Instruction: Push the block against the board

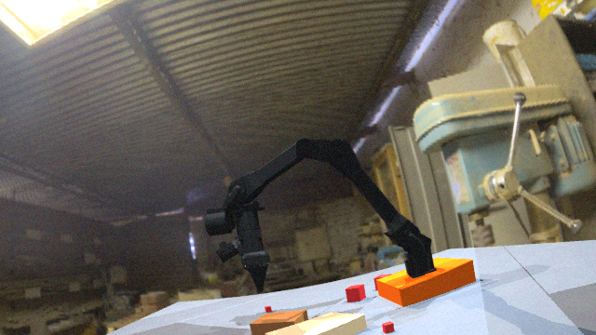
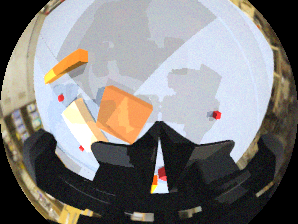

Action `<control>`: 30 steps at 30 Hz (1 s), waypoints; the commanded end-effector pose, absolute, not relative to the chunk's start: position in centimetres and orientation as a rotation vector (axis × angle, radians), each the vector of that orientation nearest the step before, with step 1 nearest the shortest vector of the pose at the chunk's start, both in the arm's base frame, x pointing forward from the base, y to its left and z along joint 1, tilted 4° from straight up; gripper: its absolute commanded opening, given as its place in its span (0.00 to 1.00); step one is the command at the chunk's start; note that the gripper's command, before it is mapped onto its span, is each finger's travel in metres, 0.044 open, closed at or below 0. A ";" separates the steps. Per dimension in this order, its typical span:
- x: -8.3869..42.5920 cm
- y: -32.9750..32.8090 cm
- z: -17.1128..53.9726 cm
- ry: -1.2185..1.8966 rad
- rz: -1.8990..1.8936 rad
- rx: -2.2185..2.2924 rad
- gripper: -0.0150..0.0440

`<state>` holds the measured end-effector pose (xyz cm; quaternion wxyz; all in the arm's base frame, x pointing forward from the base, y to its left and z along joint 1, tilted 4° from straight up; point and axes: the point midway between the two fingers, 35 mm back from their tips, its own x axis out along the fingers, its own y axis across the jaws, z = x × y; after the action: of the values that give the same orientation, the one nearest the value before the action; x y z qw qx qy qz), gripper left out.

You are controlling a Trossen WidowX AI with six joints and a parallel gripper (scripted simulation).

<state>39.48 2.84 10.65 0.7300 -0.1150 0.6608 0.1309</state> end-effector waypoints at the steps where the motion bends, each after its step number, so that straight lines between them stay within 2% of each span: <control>1: 40.1 3.3 10.1 1.466 0.204 -0.165 0.25; 12: 42.0 4.6 8.4 1.477 -0.060 0.128 0.25; 16: 42.1 4.7 8.1 1.477 -0.064 0.133 0.25; 20: 42.5 4.9 3.2 1.477 -0.064 0.133 0.25; 30: 42.1 5.0 2.9 1.478 -0.064 0.133 0.25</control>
<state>42.33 4.97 3.00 0.7374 0.0603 0.6723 -0.0266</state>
